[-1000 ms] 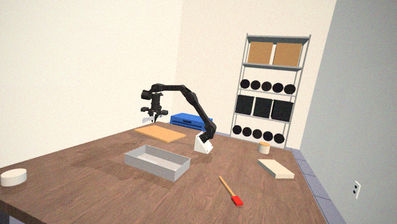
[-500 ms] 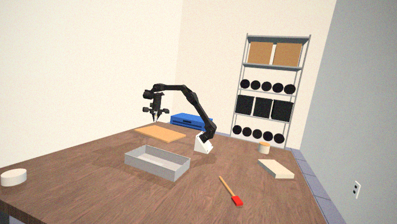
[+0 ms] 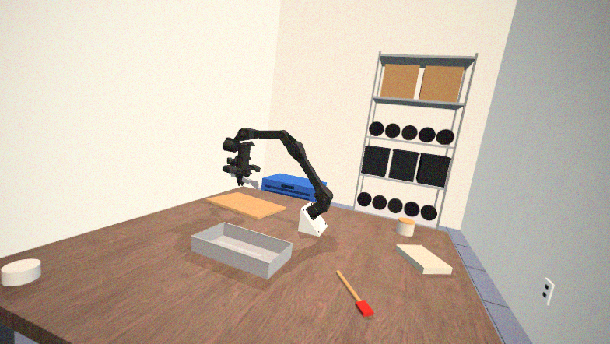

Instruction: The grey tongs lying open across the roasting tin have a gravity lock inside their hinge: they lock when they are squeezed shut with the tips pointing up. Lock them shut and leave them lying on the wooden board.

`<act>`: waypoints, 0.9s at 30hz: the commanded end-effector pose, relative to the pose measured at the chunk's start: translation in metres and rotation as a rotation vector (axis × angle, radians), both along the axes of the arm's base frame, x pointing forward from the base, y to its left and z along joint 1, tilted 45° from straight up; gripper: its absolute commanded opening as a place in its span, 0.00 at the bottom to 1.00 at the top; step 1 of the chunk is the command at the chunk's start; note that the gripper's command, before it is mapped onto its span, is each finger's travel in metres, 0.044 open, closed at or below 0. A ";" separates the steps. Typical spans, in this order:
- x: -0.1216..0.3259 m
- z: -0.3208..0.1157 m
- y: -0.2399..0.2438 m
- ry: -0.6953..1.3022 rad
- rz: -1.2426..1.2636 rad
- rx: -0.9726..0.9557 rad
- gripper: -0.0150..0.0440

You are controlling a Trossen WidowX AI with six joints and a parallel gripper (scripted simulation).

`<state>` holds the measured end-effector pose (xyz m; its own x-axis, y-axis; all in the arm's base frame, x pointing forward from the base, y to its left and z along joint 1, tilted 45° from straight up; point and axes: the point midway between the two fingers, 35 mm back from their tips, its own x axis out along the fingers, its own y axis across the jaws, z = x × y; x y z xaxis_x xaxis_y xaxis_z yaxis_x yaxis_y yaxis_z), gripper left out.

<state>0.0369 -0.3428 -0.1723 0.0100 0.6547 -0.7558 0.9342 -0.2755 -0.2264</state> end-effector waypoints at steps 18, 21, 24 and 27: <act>-0.035 -0.002 -0.001 -0.427 0.502 -0.005 0.00; -0.040 -0.003 -0.001 -0.490 0.575 -0.005 0.00; -0.045 -0.003 0.000 -0.553 0.647 -0.005 0.00; -0.050 -0.003 0.000 -0.616 0.720 -0.005 0.00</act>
<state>-0.0080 -0.3429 -0.1747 0.0081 0.6563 -0.7544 0.8771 0.3577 0.3206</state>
